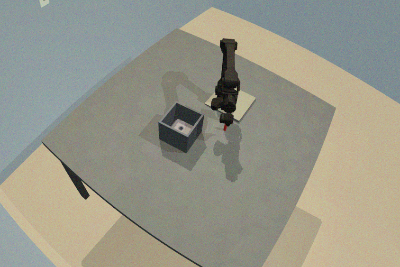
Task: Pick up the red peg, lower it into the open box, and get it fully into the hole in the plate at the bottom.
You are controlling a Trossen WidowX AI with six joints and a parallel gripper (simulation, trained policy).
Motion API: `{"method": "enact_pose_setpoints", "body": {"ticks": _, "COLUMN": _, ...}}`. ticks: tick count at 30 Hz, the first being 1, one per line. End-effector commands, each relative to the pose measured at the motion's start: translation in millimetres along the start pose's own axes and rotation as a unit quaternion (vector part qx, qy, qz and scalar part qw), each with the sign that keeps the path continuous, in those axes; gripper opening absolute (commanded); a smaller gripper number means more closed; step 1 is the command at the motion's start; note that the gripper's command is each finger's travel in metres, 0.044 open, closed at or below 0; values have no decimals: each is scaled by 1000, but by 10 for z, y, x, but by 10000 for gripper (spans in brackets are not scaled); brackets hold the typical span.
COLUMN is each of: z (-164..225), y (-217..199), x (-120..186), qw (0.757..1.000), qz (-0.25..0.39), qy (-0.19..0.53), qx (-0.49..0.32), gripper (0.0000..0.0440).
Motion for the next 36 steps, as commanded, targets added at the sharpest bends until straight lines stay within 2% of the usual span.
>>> {"method": "enact_pose_setpoints", "body": {"ticks": 1, "z": -27, "y": -18, "x": -118, "qw": 1000, "qz": 11, "qy": 6, "qx": -4, "gripper": 440}}
{"method": "enact_pose_setpoints", "body": {"ticks": 7, "z": -82, "y": -26, "x": -317, "qw": 1000, "qz": 19, "qy": 11, "qx": -16, "gripper": 439}}
{"method": "enact_pose_setpoints", "body": {"ticks": 10, "z": -108, "y": -30, "x": -396, "qw": 999, "qz": 21, "qy": 11, "qx": -22, "gripper": 425}}
{"method": "enact_pose_setpoints", "body": {"ticks": 13, "z": -124, "y": -15, "x": -460, "qw": 999, "qz": 20, "qy": 13, "qx": -23, "gripper": 368}}
{"method": "enact_pose_setpoints", "body": {"ticks": 27, "z": -141, "y": 95, "x": -519, "qw": 999, "qz": 17, "qy": 28, "qx": -2, "gripper": 24}}
{"method": "enact_pose_setpoints", "body": {"ticks": 28, "z": -138, "y": 100, "x": -511, "qw": 999, "qz": 16, "qy": 30, "qx": 1, "gripper": 10}}
{"method": "enact_pose_setpoints", "body": {"ticks": 36, "z": -66, "y": 193, "x": -253, "qw": 997, "qz": -39, "qy": 66, "qx": 7, "gripper": 0}}
Point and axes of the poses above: the point midway between the two fingers, 35 mm back from their tips, its own x axis back along the fingers, its own y axis across the jaws, z = x × y, the point moved 5 cm from there along x, back along the fingers, and after that the axes turned 1 degree about x, right-handed, at the moved point
